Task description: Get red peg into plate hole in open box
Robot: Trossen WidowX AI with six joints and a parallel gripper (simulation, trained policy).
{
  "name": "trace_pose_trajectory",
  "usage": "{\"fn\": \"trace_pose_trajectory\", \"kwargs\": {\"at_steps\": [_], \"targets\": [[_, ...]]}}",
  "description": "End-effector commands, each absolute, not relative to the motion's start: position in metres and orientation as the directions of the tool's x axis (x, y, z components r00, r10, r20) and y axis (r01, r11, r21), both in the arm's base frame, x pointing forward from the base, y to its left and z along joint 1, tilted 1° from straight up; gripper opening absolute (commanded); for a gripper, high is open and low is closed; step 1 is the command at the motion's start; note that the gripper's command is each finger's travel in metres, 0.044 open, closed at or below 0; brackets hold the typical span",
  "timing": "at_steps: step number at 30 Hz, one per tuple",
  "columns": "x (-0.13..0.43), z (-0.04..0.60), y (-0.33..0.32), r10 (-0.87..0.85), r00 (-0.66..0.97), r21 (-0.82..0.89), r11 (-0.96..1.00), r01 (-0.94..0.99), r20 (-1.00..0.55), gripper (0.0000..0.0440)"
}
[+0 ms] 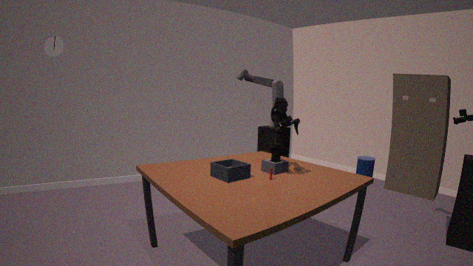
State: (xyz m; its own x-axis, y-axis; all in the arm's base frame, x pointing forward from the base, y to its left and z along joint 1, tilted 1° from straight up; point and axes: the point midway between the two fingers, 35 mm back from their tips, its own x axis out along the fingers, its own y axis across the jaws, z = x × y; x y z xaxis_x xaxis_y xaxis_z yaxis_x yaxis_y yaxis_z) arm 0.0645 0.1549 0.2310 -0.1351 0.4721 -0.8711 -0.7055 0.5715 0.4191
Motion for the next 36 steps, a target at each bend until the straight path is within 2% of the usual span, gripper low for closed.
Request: {"fn": "trace_pose_trajectory", "kwargs": {"at_steps": [1,19,28,36], "targets": [[0.070,0.220,0.150,0.428,-0.131,0.407,0.655,-0.637,-0.894,0.0440],[0.094,0.175,0.120,0.200,-0.130,0.219,0.964,-0.150,-0.971,0.0440],[0.102,0.150,0.105,0.074,-0.168,0.056,0.992,0.110,-0.983,0.0440],[0.112,0.122,0.095,-0.041,-0.210,-0.109,0.940,0.324,-0.977,0.0440]]}}
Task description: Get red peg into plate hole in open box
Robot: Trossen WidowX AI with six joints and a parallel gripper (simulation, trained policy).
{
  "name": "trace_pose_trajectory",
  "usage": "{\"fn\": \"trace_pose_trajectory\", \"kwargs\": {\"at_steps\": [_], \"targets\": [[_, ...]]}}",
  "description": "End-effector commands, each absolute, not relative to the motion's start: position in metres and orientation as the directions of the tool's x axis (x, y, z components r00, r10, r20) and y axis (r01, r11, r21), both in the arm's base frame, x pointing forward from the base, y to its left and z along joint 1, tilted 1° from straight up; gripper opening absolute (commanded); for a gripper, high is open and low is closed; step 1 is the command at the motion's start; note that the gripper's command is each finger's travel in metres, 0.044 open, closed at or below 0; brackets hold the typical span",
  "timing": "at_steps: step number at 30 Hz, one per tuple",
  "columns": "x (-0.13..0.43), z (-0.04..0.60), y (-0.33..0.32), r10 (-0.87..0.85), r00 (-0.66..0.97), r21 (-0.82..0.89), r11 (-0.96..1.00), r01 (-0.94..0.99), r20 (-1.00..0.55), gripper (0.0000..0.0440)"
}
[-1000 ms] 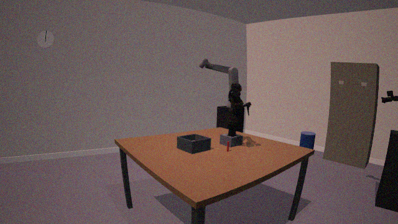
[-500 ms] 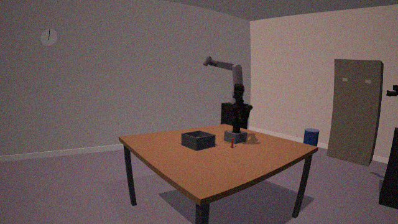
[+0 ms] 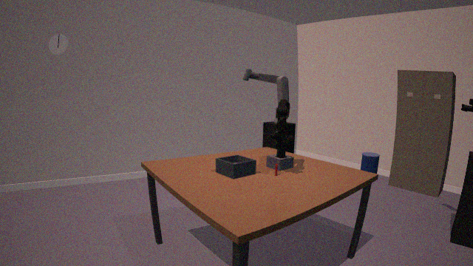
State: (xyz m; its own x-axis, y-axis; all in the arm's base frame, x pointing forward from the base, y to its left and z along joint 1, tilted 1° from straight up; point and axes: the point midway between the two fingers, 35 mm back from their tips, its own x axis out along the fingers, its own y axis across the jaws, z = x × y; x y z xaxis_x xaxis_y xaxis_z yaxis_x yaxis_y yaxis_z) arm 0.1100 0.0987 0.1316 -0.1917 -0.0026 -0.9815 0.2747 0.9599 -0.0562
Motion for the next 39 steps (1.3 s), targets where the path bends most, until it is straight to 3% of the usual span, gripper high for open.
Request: {"fn": "trace_pose_trajectory", "kwargs": {"at_steps": [1,13,32,34,39], "targets": [[0.114,0.118,0.094,-0.055,-0.214,-0.129,0.929,0.348,-0.975,0.0440],[0.136,0.068,0.093,-0.162,-0.215,-0.253,0.812,0.526,-0.963,0.0440],[0.161,-0.009,0.099,-0.213,-0.113,-0.237,0.757,0.609,-0.970,0.0437],[0.162,-0.016,0.099,-0.217,-0.107,-0.236,0.755,0.612,-0.970,0.0414],[0.161,-0.031,0.096,-0.231,-0.112,-0.249,0.745,0.619,-0.967,0.0286]]}}
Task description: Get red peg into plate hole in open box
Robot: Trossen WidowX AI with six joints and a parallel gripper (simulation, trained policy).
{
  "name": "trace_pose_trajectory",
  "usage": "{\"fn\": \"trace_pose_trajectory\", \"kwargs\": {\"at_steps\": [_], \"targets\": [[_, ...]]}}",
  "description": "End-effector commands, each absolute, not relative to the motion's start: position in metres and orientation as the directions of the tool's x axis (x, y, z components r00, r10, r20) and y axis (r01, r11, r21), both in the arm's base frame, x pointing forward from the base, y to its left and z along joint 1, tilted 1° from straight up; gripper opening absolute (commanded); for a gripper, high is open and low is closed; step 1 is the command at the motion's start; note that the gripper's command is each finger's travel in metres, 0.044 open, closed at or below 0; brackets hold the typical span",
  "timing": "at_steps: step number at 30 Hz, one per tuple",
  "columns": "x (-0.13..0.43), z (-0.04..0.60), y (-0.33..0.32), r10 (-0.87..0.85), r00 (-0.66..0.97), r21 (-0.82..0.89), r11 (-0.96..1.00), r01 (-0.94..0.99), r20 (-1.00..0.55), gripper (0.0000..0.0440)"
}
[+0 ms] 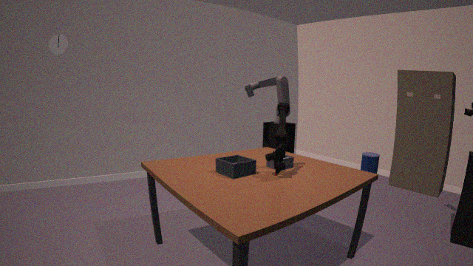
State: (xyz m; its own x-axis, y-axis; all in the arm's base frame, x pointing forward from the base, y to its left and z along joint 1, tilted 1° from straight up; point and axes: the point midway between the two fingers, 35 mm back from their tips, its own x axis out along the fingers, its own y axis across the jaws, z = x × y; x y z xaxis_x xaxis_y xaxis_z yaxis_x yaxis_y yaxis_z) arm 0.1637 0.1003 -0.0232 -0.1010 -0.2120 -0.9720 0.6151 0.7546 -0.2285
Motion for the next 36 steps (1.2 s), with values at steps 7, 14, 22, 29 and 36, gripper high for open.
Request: {"fn": "trace_pose_trajectory", "kwargs": {"at_steps": [7,14,22,29,36], "targets": [[0.157,-0.039,0.092,-0.265,-0.145,-0.297,0.728,0.619,-0.953,0.0103],[0.164,-0.030,0.088,-0.306,-0.141,-0.325,0.720,0.614,-0.942,0.0001],[0.176,-0.001,0.081,-0.343,-0.109,-0.335,0.716,0.613,-0.933,0.0000],[0.188,0.027,0.074,-0.369,-0.080,-0.336,0.708,0.621,-0.926,0.0000],[0.207,0.055,0.065,-0.382,-0.044,-0.314,0.682,0.661,-0.923,0.0000]]}}
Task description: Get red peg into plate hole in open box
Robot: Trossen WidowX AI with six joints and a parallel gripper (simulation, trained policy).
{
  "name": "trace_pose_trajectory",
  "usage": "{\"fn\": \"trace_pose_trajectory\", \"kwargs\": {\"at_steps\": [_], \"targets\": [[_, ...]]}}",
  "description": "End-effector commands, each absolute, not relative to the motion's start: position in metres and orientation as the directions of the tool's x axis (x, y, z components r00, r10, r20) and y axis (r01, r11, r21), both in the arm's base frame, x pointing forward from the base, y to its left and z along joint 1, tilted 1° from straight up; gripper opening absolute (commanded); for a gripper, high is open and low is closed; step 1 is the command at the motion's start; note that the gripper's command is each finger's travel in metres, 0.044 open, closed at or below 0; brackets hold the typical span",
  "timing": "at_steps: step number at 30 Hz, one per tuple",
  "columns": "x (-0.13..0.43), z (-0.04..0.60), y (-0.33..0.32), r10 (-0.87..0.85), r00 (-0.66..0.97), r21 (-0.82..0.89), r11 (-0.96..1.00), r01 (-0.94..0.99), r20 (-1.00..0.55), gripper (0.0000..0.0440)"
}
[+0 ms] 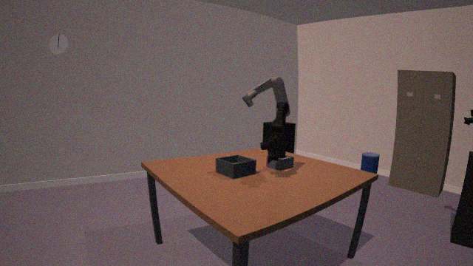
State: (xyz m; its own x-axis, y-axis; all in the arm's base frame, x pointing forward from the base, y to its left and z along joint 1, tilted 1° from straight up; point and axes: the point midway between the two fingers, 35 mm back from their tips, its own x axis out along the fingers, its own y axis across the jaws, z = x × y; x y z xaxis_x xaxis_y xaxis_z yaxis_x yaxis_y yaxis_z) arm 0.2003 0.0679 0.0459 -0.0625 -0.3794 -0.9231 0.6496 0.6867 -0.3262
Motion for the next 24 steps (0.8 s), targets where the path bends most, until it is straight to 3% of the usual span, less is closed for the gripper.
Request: {"fn": "trace_pose_trajectory", "kwargs": {"at_steps": [1,24], "targets": [[0.210,0.058,0.064,-0.384,-0.040,-0.310,0.676,0.669,-0.922,0.0000],[0.278,0.092,-0.013,-0.399,0.008,-0.209,0.497,0.842,-0.917,0.0000]]}}
